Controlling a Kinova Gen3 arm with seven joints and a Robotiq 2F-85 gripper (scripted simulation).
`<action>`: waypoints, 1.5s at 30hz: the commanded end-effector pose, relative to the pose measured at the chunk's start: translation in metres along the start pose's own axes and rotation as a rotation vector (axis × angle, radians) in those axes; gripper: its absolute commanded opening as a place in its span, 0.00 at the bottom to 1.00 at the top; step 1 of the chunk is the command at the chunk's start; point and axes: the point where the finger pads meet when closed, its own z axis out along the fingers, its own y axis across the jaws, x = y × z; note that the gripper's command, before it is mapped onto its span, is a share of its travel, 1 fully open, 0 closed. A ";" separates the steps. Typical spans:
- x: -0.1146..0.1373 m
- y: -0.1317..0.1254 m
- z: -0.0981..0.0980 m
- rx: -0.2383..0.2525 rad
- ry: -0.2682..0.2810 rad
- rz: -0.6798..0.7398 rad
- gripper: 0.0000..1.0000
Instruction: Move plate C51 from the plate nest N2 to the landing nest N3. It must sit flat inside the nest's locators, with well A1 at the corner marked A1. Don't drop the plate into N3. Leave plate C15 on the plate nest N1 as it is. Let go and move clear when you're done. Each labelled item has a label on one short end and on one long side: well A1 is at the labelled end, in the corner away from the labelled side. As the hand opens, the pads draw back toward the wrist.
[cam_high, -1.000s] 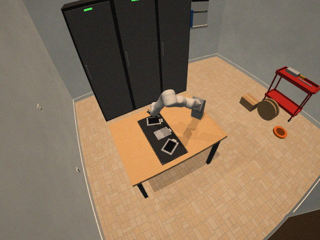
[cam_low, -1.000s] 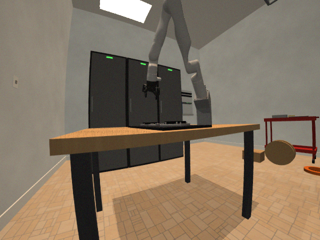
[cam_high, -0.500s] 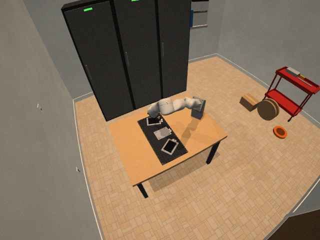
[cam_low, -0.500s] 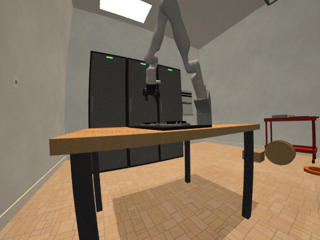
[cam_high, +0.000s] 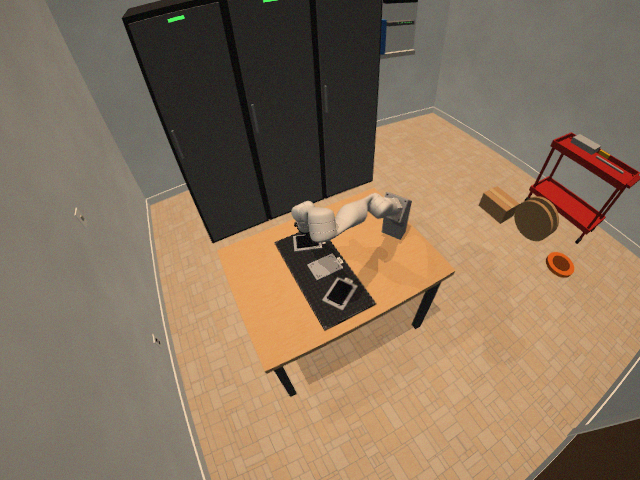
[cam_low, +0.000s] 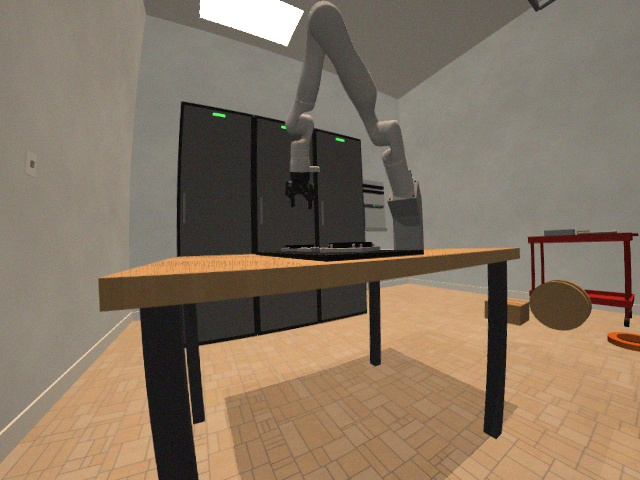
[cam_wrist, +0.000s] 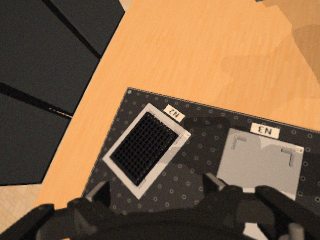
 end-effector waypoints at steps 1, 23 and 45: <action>0.013 -0.009 0.007 0.000 0.017 0.037 1.00; 0.018 -0.017 0.038 -0.090 -0.025 0.210 1.00; 0.022 -0.024 0.066 -0.172 -0.063 0.366 1.00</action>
